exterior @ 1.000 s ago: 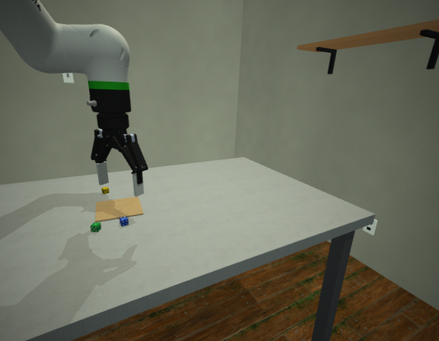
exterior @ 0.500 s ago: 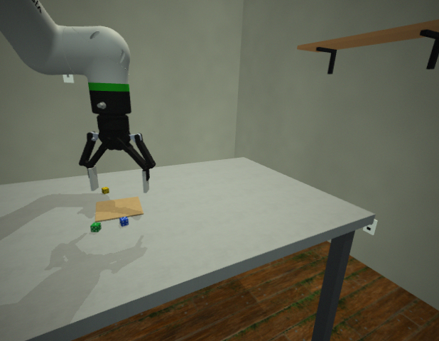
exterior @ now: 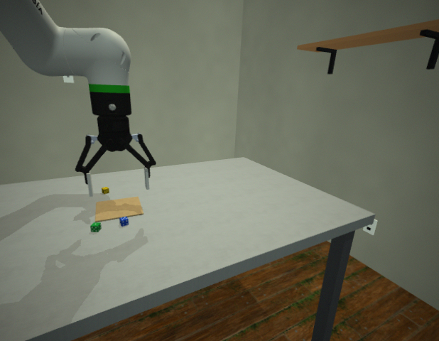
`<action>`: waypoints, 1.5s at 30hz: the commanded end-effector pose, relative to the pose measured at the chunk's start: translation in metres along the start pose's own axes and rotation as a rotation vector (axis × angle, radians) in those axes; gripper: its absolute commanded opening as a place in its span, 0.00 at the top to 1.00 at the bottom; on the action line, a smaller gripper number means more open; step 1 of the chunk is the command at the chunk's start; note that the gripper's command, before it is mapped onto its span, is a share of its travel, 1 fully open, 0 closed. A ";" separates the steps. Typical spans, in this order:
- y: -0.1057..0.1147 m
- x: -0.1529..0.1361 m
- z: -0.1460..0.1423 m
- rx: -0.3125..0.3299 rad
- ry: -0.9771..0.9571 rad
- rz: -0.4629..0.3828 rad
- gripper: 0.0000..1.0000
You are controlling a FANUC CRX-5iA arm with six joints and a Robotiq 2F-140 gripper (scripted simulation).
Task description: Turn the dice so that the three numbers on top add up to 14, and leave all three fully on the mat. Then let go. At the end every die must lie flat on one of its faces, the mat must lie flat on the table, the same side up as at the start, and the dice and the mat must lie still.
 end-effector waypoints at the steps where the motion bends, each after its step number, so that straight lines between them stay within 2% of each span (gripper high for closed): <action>1: -0.001 0.000 0.001 0.005 0.139 0.008 0.00; 6: -0.001 0.000 0.001 0.005 0.213 0.008 0.00; 14: -0.002 0.000 0.000 0.005 0.229 0.009 0.00; 15: -0.002 0.000 0.000 0.005 0.229 0.009 0.79; 45: -0.002 0.000 0.000 0.005 0.229 0.009 0.79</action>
Point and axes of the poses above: the point where the finger pads meet when closed, its own y axis back along the fingers, its own z axis across the jaws, x = y × z, the point moved 9 cm from there along y, back along the fingers, and after that the axes turned 15 degrees about y, right-handed, at the moved point
